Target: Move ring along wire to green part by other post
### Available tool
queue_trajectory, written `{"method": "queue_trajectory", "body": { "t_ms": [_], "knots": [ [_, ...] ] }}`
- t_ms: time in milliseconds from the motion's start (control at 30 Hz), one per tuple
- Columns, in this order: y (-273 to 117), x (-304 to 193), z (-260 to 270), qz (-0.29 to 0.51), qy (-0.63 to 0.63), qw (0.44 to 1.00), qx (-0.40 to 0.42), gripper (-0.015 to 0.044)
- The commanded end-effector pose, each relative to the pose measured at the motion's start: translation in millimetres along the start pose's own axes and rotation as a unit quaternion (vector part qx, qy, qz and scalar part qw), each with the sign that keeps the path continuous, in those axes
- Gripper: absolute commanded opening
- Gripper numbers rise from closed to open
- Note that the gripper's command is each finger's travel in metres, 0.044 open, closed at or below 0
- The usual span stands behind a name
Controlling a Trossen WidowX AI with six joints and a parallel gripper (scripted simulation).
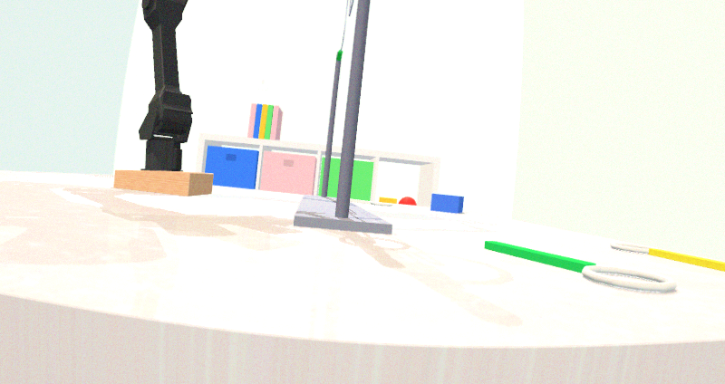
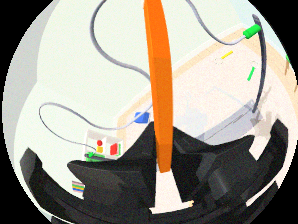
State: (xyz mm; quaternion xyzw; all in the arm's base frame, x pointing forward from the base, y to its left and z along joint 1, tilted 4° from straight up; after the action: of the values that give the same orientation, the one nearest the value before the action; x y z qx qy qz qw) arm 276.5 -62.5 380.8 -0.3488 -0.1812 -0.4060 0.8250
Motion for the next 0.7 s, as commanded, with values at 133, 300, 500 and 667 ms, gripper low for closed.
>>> {"method": "queue_trajectory", "body": {
  "t_ms": [133,300,500,667],
  "knots": [
    [0.1,0.7,-8.9,-0.006,-0.089,0.995,-0.051,-0.015],
    [-0.1,1.8,-14.1,-0.01,-0.138,0.987,-0.08,-0.015],
    [-0.8,3.7,-20.2,-0.015,-0.196,0.974,-0.114,-0.015],
    [-1.6,5.9,-25.1,-0.019,-0.243,0.959,-0.142,-0.015]
  ]
}}
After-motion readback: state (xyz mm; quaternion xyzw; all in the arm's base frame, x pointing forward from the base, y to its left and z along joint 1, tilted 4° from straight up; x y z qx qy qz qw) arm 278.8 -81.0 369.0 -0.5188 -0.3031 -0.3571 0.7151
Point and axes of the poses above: the point midway between the two fingers, 35 mm back from their tips, its own y axis out along the fingers, its own z axis across the jaws, x = y × z, the point moved 4 cm from there along -y, back along the fingers, and after that the axes turned 2 degrees about y, right-handed, at the moved point
